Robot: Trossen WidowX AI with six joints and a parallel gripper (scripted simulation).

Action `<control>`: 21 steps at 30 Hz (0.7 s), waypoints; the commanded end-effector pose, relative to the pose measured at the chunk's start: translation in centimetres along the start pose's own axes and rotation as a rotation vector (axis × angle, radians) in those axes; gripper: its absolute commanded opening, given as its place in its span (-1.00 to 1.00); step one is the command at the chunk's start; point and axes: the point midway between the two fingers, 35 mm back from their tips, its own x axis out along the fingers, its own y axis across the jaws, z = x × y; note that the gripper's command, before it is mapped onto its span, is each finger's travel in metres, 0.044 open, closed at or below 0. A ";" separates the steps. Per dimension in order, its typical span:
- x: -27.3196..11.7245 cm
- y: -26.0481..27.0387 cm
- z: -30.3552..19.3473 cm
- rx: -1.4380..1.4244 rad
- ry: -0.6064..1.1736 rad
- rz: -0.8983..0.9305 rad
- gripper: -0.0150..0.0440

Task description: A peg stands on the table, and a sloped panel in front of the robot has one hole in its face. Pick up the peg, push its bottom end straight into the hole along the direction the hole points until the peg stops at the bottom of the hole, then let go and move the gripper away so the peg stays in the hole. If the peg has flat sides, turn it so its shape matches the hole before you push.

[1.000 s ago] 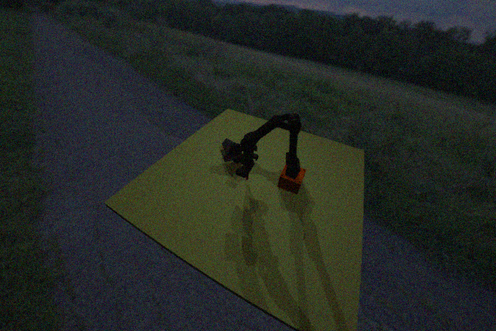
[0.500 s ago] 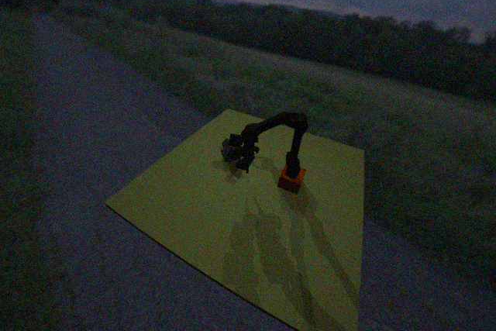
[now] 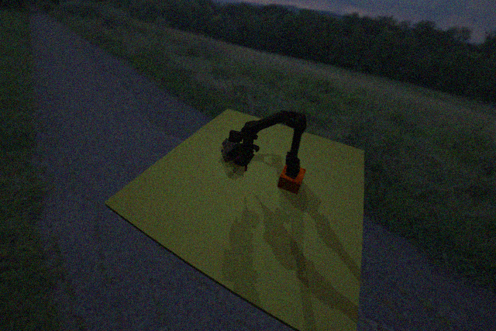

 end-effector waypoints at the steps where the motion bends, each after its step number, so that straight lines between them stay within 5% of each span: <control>1: 0.0 -0.1 0.4 0.032 0.006 0.013 -0.49; 21: -0.4 -1.5 2.4 0.189 0.011 0.075 -0.49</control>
